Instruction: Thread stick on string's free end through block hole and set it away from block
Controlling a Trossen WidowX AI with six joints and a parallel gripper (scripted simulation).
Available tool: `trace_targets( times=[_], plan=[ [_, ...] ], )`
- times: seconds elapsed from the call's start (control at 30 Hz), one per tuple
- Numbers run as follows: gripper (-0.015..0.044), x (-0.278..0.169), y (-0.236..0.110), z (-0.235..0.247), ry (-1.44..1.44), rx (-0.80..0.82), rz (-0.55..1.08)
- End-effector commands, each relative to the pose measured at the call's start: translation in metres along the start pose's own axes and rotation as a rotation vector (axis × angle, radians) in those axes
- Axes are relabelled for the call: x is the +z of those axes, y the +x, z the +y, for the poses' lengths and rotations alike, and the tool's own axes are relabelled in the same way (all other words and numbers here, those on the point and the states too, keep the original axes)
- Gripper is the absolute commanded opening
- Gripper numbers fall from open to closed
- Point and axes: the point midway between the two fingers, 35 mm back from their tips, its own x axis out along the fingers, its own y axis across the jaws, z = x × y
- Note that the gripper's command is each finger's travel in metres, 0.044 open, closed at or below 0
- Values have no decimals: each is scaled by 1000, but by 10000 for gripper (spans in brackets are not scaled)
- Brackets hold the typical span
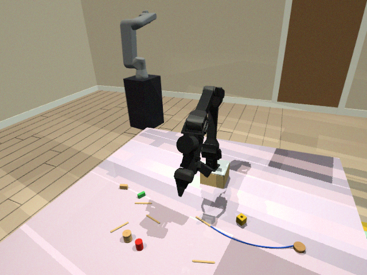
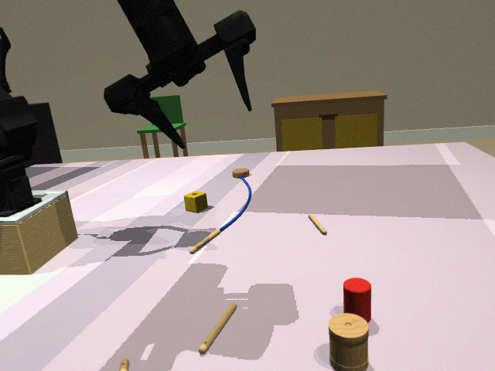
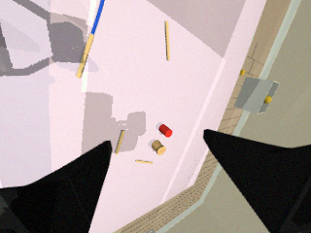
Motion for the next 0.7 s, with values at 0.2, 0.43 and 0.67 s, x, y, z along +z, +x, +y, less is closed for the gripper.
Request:
trace_targets(
  times=[0.2, 0.43, 0.67],
  plan=[
    [440, 171, 40, 36, -353, 233, -251],
    [440, 239, 44, 83, -538, 351, -307],
    [440, 239, 44, 83, -538, 351, -307]
  ],
)
